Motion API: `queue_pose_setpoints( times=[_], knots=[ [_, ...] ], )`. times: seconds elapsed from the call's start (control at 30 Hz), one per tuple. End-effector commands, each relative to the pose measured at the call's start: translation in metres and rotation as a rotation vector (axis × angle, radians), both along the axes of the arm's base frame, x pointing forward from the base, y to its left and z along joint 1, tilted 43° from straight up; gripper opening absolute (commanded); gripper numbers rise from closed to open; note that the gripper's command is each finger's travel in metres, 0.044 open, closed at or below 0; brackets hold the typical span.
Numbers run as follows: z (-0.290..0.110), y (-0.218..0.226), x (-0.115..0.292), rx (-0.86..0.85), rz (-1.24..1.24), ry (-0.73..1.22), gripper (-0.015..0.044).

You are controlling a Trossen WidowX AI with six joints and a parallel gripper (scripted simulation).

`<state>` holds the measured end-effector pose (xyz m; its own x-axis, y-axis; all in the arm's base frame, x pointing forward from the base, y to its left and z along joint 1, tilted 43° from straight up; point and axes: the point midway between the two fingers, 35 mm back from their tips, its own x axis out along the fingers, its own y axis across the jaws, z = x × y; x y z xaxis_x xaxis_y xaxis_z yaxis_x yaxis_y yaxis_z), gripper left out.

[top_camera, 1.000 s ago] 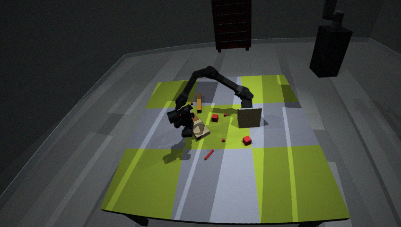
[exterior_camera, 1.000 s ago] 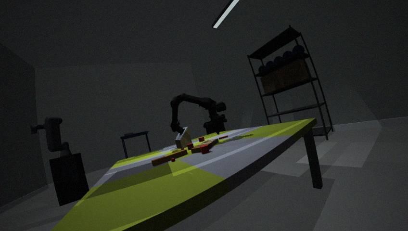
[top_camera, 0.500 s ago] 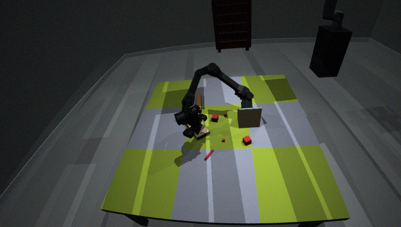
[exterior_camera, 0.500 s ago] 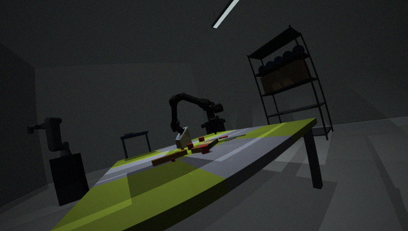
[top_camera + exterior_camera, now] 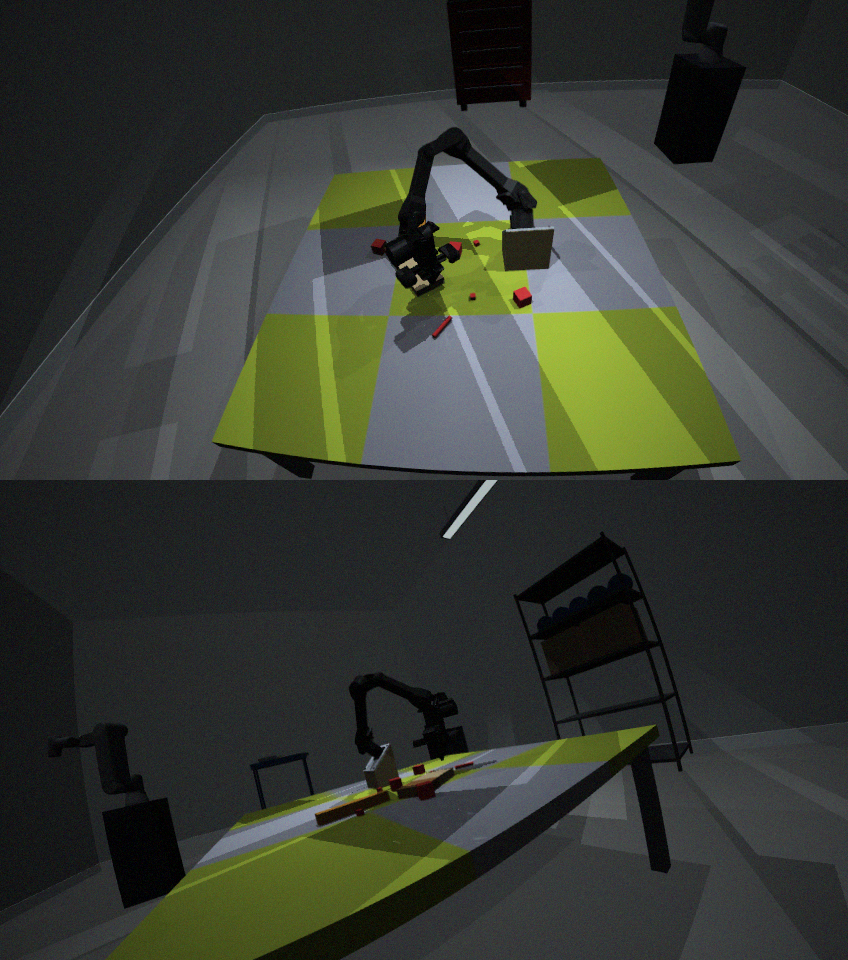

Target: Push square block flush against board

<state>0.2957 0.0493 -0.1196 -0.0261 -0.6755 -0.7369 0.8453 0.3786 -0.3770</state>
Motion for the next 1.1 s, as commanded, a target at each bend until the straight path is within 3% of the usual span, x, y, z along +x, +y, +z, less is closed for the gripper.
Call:
queue_pose_setpoints(
  times=[0.0,0.13,0.3,1.07],
  knots=[
    [0.001,0.001,-0.003,0.005,-0.038,-0.038,0.0],
    [-0.002,-0.001,-0.003,0.005,-0.038,-0.038,0.0],
    [-0.04,-0.037,-0.005,0.002,-0.038,-0.038,0.0],
    [-0.026,-0.052,0.009,0.004,-0.038,-0.038,0.0]
  ],
)
